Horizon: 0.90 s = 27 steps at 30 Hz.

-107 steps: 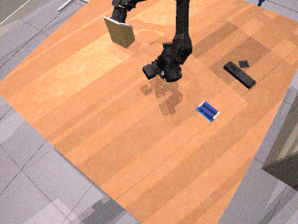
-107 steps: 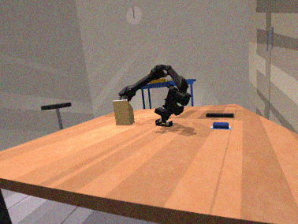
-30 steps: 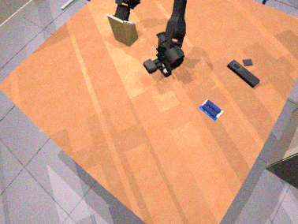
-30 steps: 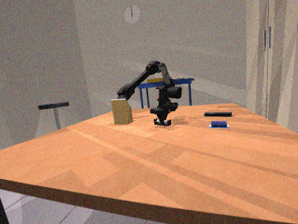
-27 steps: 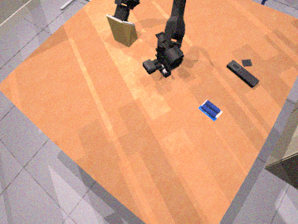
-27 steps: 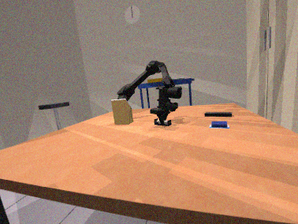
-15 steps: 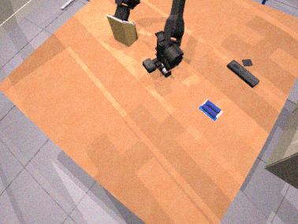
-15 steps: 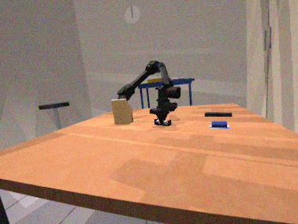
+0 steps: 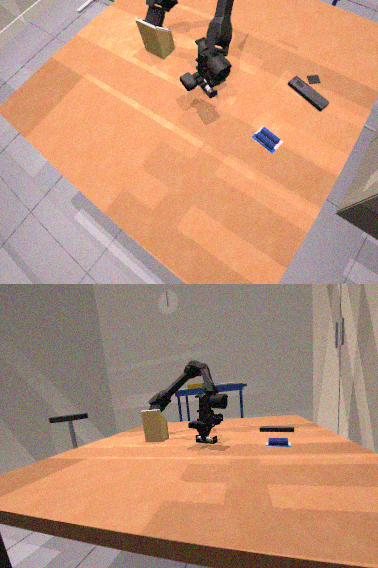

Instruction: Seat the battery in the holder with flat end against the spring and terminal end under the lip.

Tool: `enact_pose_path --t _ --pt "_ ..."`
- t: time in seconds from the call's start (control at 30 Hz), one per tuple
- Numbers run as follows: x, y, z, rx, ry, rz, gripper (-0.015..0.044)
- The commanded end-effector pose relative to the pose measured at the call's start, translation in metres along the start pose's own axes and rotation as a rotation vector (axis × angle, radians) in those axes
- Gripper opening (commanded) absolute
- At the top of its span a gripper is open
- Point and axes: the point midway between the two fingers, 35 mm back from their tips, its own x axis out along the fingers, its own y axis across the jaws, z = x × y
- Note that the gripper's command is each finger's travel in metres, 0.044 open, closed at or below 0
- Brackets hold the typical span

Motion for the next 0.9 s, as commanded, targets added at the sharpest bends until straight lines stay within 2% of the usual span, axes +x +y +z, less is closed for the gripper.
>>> enact_pose_path --t 0.0,0.6,0.73,0.87 --pt "0.0002 0.0005 -0.0015 0.003 0.000 0.001 0.0074" --pt "0.0003 0.0004 -0.0016 0.003 -0.006 0.000 0.0074" --pt "0.0003 0.0004 -0.0016 0.003 -0.006 0.000 0.0176" --pt "-0.0026 0.0003 -0.0017 0.002 -0.006 0.000 0.0176"
